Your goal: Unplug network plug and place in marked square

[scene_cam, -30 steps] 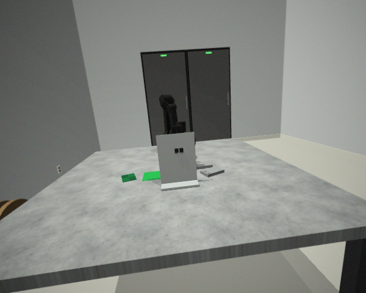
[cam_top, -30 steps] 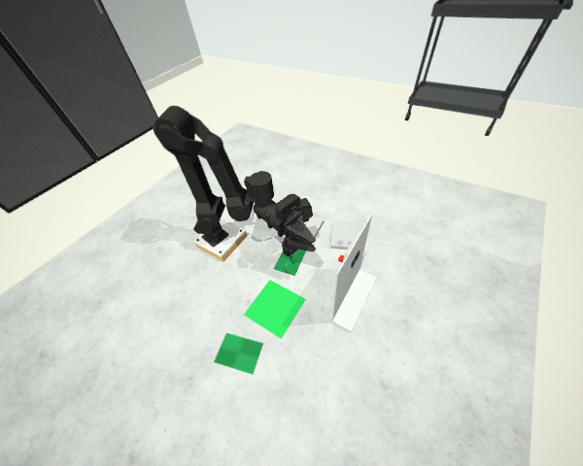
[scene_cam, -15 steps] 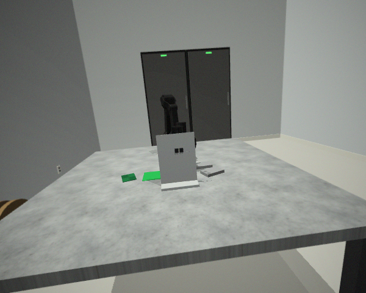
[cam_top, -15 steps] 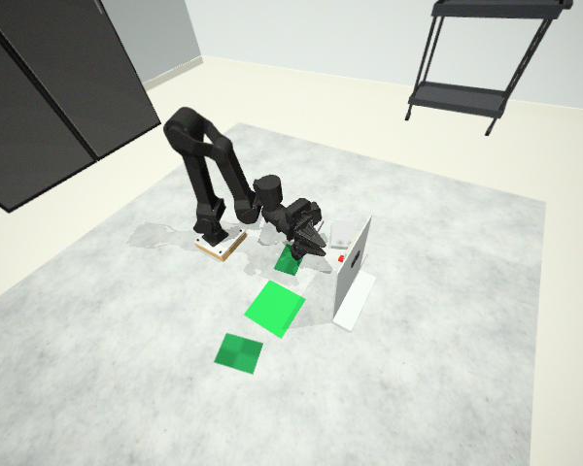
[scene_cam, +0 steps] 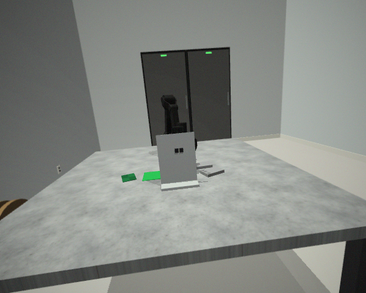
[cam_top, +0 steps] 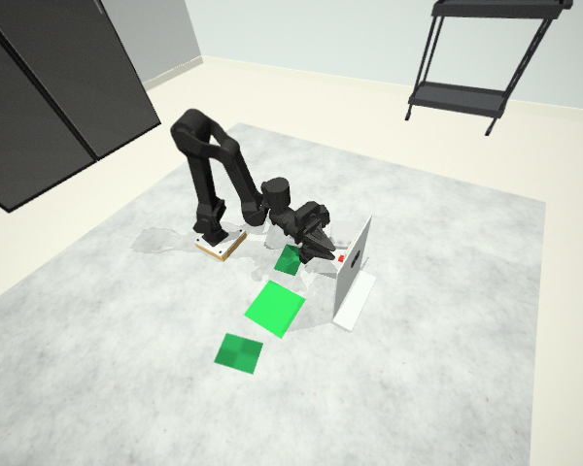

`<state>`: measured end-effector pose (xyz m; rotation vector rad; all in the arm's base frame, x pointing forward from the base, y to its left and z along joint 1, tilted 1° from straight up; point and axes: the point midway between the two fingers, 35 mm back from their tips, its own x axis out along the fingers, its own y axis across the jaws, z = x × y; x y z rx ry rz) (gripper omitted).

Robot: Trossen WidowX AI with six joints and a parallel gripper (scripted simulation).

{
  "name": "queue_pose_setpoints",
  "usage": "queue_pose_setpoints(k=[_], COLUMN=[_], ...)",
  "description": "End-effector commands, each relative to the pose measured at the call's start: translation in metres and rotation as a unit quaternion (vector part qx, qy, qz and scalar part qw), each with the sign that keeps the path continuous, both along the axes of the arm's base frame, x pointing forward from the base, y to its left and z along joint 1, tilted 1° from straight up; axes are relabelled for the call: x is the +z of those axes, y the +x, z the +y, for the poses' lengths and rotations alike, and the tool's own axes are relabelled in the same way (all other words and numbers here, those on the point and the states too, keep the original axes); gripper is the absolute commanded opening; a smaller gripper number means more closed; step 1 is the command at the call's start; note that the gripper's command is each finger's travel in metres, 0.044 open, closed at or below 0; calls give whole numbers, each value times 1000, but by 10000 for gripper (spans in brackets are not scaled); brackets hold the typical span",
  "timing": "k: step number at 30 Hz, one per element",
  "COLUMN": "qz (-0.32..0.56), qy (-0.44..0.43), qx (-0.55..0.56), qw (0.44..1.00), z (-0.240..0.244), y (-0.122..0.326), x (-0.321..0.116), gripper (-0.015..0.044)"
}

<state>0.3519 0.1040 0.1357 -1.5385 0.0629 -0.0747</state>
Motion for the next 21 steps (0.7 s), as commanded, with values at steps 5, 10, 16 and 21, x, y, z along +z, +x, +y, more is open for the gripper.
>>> queue_pose_setpoints(k=[5, 10, 16, 21], qz=[0, 0, 0, 0], qy=[-3, -3, -3, -3], qx=[2, 2, 2, 2], qw=[1000, 1000, 1000, 1000], z=[3, 4, 4, 4], y=[14, 22, 26, 26], x=[0, 0, 0, 0], gripper=[156, 156, 104, 70])
